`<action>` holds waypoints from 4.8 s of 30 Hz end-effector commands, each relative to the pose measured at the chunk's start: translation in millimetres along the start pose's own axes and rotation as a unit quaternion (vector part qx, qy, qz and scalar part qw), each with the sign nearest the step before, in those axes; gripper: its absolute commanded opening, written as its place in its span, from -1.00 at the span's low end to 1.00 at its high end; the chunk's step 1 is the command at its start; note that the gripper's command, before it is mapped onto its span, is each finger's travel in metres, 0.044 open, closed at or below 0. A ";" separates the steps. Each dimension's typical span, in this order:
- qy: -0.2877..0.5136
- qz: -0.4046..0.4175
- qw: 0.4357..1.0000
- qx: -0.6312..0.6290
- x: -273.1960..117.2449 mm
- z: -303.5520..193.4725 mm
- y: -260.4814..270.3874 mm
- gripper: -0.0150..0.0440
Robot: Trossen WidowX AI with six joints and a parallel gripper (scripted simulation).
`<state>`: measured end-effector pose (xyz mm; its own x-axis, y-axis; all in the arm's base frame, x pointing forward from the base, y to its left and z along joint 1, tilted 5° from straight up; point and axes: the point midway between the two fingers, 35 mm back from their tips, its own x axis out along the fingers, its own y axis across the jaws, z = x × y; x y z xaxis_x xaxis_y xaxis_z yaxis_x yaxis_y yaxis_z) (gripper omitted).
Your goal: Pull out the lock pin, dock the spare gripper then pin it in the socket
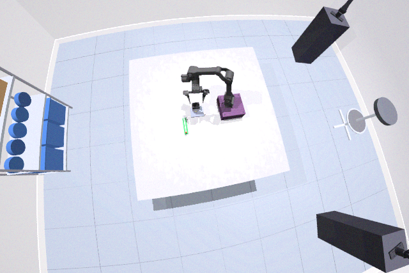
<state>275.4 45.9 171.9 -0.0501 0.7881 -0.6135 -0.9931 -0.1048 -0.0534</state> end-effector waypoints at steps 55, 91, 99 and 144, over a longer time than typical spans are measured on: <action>0.578 0.026 0.815 -0.017 188.3 -47.9 -98.7 0.12; 0.579 0.026 0.815 -0.017 221.8 -103.0 -93.6 0.12; 0.579 0.026 0.815 -0.017 225.4 -109.2 -92.6 0.12; 0.576 0.024 0.817 -0.010 190.4 -56.4 -95.0 -0.49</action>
<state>365.9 171.6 15.2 0.0587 -0.3129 -0.9480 -0.9883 -0.1520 -0.0111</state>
